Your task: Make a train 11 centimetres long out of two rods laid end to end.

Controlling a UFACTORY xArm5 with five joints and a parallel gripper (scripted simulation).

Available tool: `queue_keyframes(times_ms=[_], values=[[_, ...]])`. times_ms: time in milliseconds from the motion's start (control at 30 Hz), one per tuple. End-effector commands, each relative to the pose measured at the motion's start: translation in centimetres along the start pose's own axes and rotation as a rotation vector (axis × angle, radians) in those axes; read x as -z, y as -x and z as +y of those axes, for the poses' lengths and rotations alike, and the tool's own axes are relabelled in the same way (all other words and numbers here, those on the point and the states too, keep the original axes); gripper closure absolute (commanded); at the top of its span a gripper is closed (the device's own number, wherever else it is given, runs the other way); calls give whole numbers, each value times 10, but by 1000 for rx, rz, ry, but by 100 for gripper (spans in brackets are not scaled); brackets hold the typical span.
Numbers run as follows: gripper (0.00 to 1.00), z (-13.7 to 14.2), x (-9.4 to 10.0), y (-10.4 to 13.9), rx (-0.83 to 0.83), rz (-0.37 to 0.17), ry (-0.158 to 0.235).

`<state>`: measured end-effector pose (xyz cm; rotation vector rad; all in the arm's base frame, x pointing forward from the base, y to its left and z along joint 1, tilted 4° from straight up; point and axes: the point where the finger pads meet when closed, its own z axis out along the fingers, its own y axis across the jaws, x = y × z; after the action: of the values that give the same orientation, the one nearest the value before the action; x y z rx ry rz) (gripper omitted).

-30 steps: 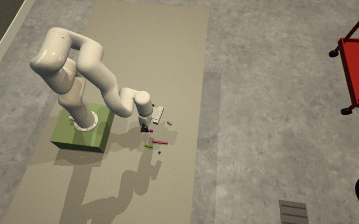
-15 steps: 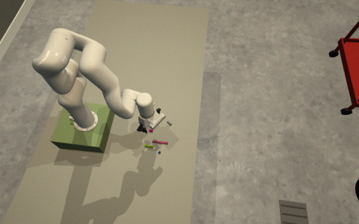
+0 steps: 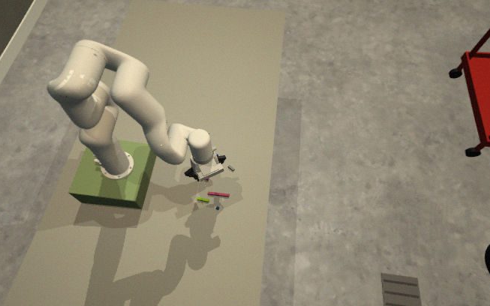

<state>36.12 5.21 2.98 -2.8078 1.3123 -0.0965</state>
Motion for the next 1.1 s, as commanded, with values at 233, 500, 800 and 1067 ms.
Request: queue_keyframes(times_ms=[233,500,800,1067], values=[[0,-4,-2,-11,-360,2,-1],[0,-5,-3,-17,-580,3,-1],[0,-7,-5,-24,-818,4,-2],[0,-8,-7,-31,-1038,5,-2]])
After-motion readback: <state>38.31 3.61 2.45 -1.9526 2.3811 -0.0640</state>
